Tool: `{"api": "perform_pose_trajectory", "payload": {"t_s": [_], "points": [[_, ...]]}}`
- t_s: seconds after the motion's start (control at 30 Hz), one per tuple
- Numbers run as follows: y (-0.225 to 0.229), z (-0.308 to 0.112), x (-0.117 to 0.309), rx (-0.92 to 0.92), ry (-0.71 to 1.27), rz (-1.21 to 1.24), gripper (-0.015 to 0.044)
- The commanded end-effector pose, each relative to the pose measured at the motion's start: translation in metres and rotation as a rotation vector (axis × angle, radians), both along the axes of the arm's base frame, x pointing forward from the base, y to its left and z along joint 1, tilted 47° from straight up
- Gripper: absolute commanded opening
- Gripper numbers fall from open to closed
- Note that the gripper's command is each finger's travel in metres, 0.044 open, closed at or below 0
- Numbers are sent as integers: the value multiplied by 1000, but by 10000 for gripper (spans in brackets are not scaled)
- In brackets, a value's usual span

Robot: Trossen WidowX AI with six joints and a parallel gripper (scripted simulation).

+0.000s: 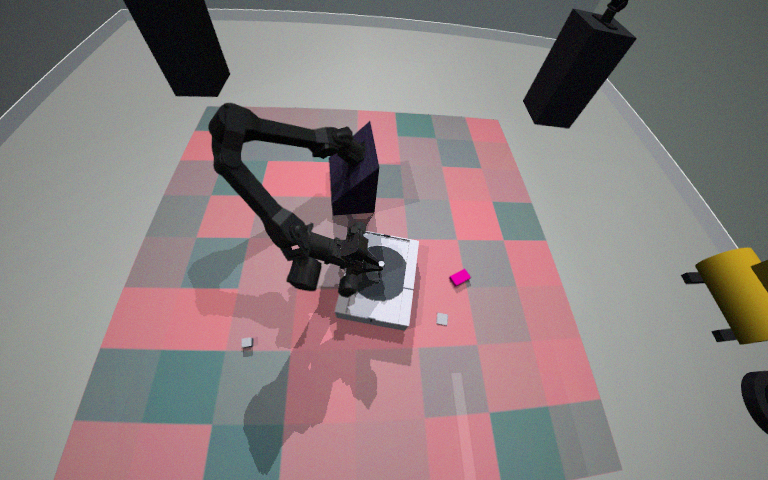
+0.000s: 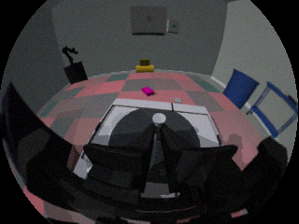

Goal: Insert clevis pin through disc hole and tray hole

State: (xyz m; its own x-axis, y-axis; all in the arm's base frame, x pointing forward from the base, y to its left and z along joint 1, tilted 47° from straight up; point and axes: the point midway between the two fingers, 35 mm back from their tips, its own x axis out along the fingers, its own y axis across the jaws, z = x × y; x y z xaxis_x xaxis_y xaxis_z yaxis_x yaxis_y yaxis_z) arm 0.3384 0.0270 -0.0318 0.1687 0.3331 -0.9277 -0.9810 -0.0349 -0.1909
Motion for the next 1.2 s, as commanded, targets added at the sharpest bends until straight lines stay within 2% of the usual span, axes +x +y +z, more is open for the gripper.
{"api": "perform_pose_trajectory", "payload": {"t_s": [0.0,1.17], "points": [[0,0,3,-4,-4,-4,0],[2,0,9,-4,-4,-4,0]]}}
